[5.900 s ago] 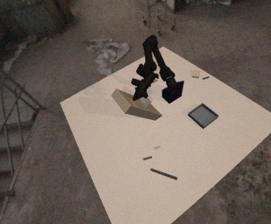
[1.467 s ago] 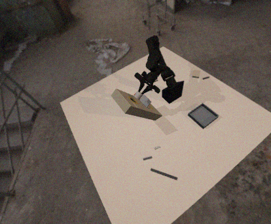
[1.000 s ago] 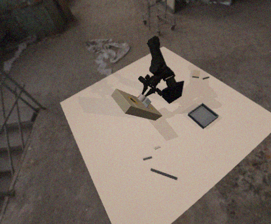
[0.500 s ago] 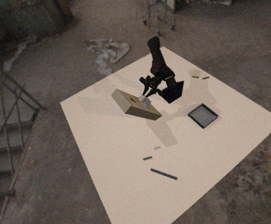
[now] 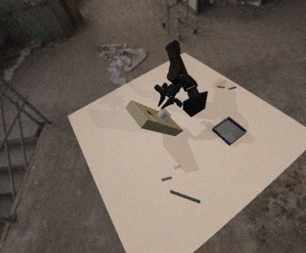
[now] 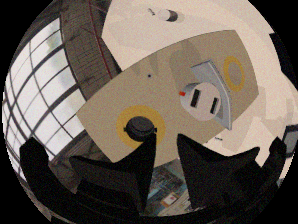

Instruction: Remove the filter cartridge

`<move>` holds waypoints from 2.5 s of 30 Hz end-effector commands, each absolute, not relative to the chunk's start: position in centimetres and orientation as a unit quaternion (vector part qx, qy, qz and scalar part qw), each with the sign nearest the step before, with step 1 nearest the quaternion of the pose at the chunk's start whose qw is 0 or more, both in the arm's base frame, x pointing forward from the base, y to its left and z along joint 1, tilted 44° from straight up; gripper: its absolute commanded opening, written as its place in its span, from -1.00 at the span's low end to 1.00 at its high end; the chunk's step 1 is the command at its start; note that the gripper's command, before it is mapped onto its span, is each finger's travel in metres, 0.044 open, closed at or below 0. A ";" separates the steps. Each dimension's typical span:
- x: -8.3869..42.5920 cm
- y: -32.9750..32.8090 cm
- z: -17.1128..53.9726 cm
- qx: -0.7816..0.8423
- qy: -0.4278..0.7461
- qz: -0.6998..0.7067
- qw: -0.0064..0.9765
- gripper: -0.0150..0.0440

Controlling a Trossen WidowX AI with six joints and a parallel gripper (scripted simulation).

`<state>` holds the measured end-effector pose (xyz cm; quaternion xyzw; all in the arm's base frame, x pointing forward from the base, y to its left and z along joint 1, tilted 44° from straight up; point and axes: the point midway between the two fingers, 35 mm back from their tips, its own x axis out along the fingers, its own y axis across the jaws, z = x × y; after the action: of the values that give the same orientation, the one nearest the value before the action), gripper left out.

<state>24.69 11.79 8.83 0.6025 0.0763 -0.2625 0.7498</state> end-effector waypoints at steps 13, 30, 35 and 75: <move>25.3 19.1 16.5 0.611 0.077 -0.257 0.744 0.67; 24.0 13.4 10.7 -0.028 0.324 -0.232 0.917 0.54; 22.9 11.0 8.8 -0.251 0.416 -0.174 0.857 0.54; 24.4 8.5 6.0 -0.343 0.450 -0.135 0.814 0.54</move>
<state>24.18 8.87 6.42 -0.3405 0.4475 -0.1360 0.8156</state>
